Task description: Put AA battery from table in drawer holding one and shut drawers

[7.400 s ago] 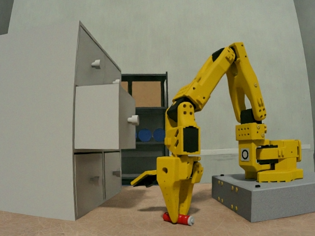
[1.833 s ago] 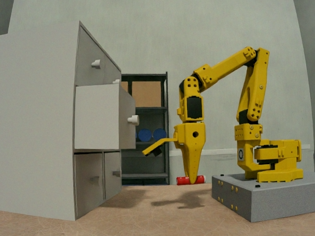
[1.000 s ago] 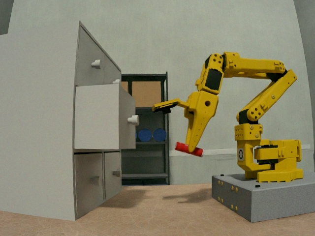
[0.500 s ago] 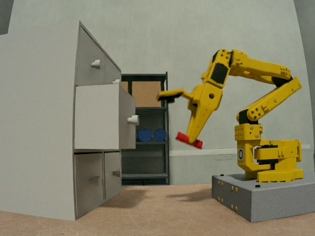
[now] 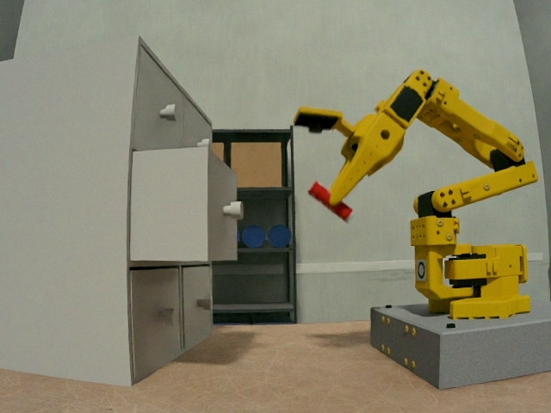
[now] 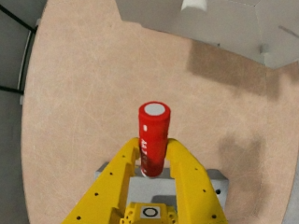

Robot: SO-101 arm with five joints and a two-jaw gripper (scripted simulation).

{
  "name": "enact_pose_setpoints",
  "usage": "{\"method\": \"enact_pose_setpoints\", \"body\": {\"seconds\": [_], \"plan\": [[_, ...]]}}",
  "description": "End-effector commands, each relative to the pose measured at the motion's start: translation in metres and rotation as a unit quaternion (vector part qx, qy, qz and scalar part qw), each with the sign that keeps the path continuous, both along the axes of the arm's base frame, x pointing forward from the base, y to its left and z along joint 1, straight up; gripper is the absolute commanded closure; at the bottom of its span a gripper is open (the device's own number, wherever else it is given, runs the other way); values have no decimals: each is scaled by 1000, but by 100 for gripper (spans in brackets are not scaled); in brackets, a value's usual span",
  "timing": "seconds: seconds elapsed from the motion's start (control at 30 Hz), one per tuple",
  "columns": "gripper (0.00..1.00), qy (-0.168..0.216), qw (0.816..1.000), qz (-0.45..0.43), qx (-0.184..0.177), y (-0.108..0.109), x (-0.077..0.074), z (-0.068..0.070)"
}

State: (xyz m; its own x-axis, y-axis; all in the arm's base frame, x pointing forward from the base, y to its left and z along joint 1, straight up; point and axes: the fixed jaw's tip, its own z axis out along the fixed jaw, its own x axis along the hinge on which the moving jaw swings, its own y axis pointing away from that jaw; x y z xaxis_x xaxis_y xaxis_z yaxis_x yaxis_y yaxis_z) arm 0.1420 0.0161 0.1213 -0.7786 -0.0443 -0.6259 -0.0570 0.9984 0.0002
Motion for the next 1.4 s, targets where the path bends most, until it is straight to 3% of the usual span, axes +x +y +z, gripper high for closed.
{"method": "enact_pose_setpoints", "body": {"seconds": [0.0, 0.17, 0.33, 0.73, 0.9, 1.3, 1.37], "plan": [[100, -56, 998, -3, 2, -1, 1, 20], [100, -119, 993, -4, 5, -2, -1, 41], [100, -119, 993, -4, 5, -2, -1, 41], [100, -269, 963, -5, 14, -2, -1, 92], [100, -269, 963, -5, 14, -2, -1, 92], [100, -269, 963, -4, 14, 0, 36, 92], [100, -269, 963, -4, 14, 0, 36, 92]]}}
